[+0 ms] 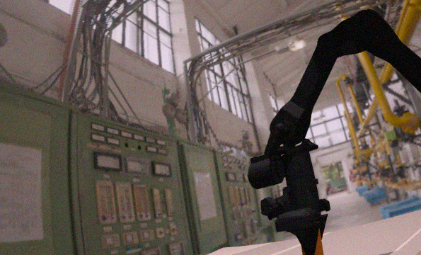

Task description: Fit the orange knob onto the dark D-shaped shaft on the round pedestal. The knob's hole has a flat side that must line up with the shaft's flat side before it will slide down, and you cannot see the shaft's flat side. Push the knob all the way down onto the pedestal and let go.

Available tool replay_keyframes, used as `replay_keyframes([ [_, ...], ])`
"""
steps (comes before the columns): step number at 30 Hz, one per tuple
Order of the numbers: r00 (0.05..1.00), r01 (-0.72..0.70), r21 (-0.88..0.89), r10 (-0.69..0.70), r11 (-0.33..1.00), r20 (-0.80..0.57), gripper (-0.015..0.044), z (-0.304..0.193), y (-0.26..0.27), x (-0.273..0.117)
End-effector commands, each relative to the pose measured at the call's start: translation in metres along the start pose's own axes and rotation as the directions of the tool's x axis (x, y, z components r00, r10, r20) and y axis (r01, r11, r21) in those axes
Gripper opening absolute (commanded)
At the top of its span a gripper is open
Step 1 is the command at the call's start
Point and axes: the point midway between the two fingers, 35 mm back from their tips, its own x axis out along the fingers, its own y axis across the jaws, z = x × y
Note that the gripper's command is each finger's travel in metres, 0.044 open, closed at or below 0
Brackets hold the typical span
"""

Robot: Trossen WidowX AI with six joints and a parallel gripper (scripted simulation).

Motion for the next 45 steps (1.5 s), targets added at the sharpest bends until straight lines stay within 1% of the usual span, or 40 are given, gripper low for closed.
replay_keyframes([
  [1,1.0,-0.004,0.002,0.004,1.0,0.005,0.0,0.0027,0.0021,-0.0016],
  [19,1.0,-0.004,0.002,0.004,1.0,0.005,0.0,-0.0003,0.001,0.0024],
  [25,1.0,-0.004,0.002,0.004,1.0,0.004,0.0,-0.0016,-0.0007,-0.0028],
  [27,1.0,-0.004,-0.024,0.004,1.0,0.004,0.0,-0.0016,-0.0007,-0.0029],
  [32,1.0,-0.003,-0.196,0.004,0.981,0.005,0.0,-0.0003,-0.0007,-0.0033],
  [45,1.0,-0.003,-0.206,0.004,0.978,0.005,0.0,0.0017,0.0004,0.0022],
])
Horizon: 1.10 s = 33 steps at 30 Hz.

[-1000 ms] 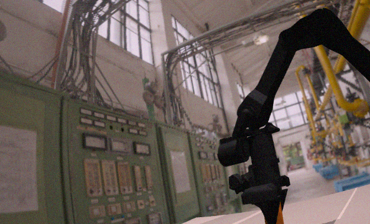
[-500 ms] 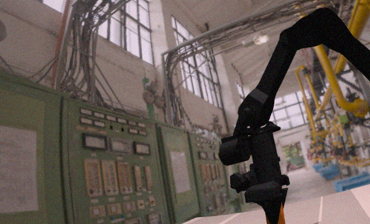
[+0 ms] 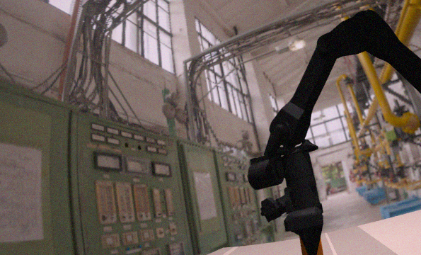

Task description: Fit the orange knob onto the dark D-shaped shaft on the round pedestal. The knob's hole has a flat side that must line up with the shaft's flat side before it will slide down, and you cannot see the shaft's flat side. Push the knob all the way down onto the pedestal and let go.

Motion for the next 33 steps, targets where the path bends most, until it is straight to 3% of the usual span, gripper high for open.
replay_keyframes([
  [1,1.0,-0.001,-0.007,0.001,1.0,0.006,0.0,0.0008,0.0001,0.0012],
  [14,1.0,-0.001,-0.007,0.001,1.0,0.006,0.0,-0.0023,0.0002,-0.0043],
  [21,1.0,0.0,-0.204,0.001,0.979,0.006,0.0,-0.002,0.0003,-0.0045],
  [33,1.0,0.0,-0.214,0.001,0.977,0.006,0.0,0.0001,-0.0002,0.0004],
])
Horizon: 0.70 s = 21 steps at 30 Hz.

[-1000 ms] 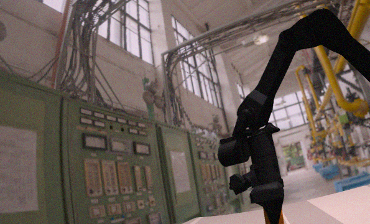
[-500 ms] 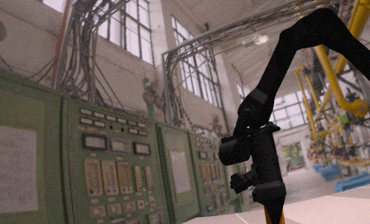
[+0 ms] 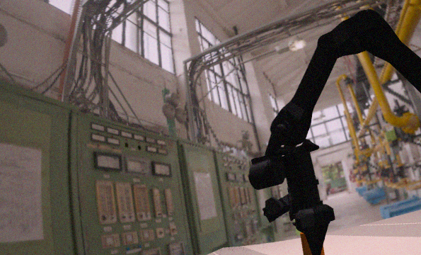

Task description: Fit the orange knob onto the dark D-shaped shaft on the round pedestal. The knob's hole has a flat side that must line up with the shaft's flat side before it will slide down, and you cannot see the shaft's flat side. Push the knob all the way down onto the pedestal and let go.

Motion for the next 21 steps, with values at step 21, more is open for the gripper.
replay_keyframes([
  [21,1.0,0.003,-0.216,-0.002,0.976,0.008,0.0,0.0002,0.0005,-0.0033],
])
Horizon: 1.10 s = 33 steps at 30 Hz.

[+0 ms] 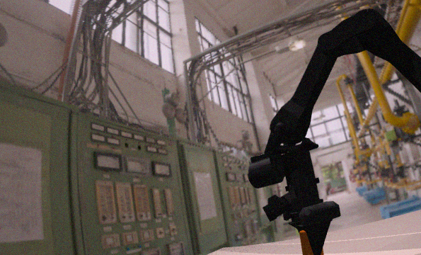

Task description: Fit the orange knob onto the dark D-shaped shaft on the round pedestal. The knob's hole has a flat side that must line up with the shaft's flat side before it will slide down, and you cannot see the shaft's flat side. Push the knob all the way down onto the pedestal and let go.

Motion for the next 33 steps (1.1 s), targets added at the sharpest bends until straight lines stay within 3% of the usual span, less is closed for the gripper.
replay_keyframes([
  [1,1.0,0.0,-0.064,0.0,0.998,0.003,0.0,-0.0012,0.0003,0.0],
  [33,1.0,0.0,-0.064,0.001,0.998,0.003,0.0,-0.0004,0.0006,0.0016],
])
